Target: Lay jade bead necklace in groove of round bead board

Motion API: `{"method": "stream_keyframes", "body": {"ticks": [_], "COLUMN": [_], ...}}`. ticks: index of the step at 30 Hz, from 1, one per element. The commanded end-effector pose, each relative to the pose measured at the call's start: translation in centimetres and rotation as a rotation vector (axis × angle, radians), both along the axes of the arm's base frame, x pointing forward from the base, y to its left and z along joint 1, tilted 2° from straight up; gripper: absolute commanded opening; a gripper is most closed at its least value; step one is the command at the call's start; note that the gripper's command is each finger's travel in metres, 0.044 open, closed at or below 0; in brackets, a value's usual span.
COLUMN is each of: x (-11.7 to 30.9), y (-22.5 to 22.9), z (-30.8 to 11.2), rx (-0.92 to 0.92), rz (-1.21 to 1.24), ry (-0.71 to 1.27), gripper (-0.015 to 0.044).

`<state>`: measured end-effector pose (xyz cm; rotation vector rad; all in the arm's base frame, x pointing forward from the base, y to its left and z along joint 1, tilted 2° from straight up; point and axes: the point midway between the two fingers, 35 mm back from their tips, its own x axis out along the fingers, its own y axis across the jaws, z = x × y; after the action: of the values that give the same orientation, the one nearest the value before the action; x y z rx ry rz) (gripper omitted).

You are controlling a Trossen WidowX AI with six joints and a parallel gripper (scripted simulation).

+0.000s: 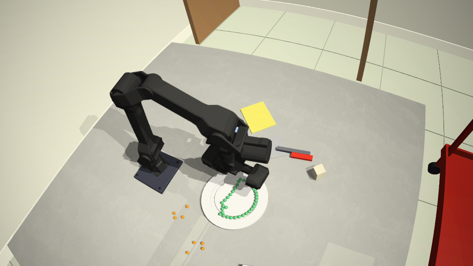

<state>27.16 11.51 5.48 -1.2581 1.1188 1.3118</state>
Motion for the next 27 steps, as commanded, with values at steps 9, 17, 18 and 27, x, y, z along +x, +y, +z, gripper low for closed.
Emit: {"method": "stream_keyframes", "body": {"ticks": [9, 17, 18, 27], "x": [1.8, 1.9, 1.9, 2.0], "y": [-8.6, -10.4, -10.4, -10.2], "z": [2.1, 2.2, 1.9, 1.5], "rx": [-0.009, -0.01, -0.01, -0.009], "rz": [0.005, 0.007, 0.007, 0.001], "ry": [-0.004, -0.004, -0.004, -0.012], "gripper": [0.012, 0.012, 0.012, 0.012]}}
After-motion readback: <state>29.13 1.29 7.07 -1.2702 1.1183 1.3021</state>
